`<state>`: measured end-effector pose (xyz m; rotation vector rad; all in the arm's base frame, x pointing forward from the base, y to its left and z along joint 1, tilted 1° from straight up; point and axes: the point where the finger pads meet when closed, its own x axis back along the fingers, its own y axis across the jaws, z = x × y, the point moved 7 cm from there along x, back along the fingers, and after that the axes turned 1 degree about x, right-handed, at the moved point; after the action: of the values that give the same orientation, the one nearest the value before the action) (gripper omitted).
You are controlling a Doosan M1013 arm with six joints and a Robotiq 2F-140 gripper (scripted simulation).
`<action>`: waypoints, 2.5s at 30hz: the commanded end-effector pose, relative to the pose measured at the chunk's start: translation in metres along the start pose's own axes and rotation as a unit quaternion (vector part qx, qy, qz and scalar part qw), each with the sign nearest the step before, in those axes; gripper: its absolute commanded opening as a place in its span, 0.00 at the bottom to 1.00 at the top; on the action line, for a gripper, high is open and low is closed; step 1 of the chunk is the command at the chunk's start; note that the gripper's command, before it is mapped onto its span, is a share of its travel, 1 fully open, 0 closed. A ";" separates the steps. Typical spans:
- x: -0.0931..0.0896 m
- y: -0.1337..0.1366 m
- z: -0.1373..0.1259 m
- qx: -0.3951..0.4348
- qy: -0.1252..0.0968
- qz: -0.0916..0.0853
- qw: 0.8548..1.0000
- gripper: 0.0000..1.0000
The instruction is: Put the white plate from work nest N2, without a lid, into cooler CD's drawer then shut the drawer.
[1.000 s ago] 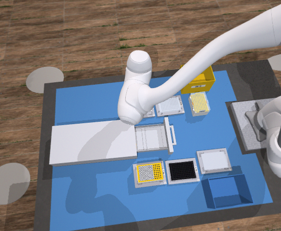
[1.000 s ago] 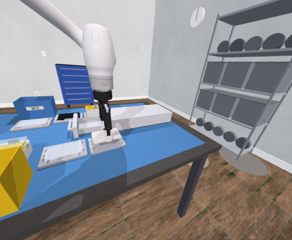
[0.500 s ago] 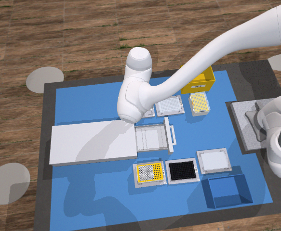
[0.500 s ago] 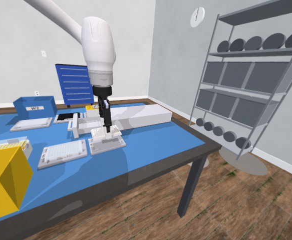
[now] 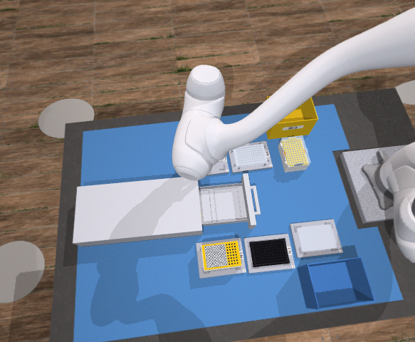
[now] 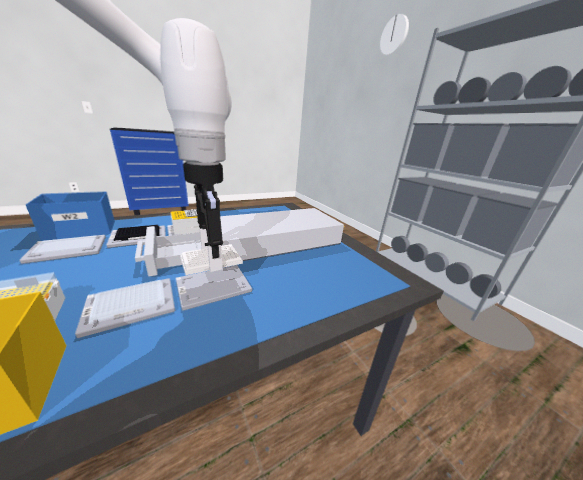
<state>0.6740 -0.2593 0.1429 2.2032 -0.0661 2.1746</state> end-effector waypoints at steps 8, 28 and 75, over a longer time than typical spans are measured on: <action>0.013 0.000 0.000 0.000 0.000 0.000 1.000 0.00; 0.037 0.000 0.000 0.000 0.000 0.000 1.000 0.00; 0.061 -0.044 -0.011 0.280 0.000 0.000 0.960 0.00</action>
<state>0.6679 -0.2205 0.2034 2.4223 0.5175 2.3845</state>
